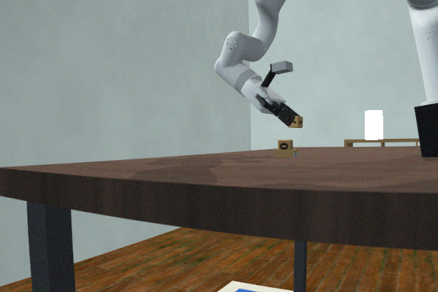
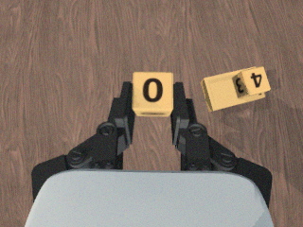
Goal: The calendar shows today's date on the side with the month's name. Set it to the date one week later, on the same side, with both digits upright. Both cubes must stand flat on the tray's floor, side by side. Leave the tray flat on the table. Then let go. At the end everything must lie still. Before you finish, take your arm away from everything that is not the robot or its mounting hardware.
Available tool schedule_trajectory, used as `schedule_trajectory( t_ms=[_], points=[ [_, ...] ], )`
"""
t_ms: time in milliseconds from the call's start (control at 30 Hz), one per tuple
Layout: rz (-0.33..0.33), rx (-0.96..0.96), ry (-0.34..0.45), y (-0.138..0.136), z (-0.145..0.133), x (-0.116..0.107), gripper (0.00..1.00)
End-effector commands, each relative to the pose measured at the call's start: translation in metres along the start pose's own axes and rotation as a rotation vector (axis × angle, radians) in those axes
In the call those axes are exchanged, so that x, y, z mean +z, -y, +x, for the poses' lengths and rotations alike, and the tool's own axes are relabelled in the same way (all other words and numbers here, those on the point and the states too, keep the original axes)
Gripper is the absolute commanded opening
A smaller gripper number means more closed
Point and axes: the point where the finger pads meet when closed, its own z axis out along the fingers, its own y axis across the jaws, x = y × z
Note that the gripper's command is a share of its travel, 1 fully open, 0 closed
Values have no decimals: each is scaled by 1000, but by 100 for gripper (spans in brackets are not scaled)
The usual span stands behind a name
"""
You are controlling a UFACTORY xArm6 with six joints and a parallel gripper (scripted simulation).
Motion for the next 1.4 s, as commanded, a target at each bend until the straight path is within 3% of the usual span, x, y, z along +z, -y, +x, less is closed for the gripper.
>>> schedule_trajectory(
  t_ms=[0,1367],
  points=[
    [0,0,-63,0,-3,-2,27],
    [0,0,-63,0,-18,10,27]
  ],
)
